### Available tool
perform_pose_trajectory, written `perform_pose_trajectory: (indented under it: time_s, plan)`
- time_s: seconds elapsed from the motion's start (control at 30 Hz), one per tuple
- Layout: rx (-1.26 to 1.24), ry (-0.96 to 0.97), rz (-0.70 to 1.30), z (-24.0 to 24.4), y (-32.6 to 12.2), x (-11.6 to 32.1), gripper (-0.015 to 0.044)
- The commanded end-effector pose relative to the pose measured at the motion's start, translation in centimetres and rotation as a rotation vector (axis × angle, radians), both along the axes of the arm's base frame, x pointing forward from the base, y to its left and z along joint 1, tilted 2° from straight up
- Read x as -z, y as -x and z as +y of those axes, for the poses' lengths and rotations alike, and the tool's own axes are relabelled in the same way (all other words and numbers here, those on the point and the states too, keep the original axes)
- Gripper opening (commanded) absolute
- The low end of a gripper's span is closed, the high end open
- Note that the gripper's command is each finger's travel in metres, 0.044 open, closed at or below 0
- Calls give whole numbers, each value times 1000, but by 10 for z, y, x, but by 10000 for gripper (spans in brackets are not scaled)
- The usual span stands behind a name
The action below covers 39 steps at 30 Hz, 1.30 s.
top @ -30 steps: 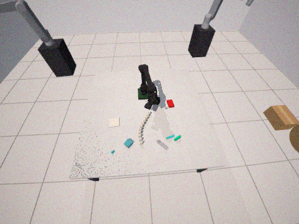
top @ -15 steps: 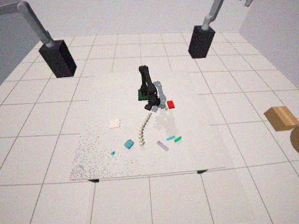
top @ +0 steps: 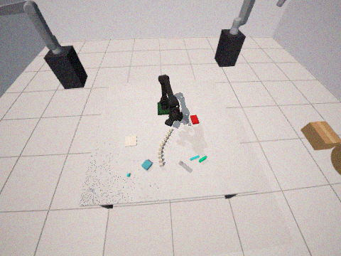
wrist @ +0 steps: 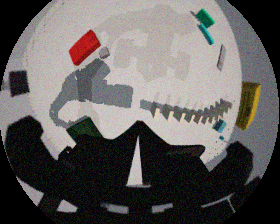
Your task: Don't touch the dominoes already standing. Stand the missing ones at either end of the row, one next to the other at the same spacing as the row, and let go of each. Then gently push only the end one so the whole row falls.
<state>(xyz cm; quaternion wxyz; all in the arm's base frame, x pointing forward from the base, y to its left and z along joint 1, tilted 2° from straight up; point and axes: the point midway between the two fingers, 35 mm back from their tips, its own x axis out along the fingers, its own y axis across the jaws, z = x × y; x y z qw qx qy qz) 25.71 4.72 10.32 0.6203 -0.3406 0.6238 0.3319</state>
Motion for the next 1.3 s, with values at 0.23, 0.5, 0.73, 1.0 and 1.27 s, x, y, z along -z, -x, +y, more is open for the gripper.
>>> perform_pose_trajectory:
  time_s: [0.23,0.5,0.73,1.0,1.27]
  plan:
    - [-5,2,-1,0,-2,70,0]
    - [-5,2,-1,-1,-2,80,0]
    - [-5,3,-2,-7,-12,80,0]
    - [-5,3,-3,-14,-23,79,0]
    - [-5,4,-4,-22,-33,79,0]
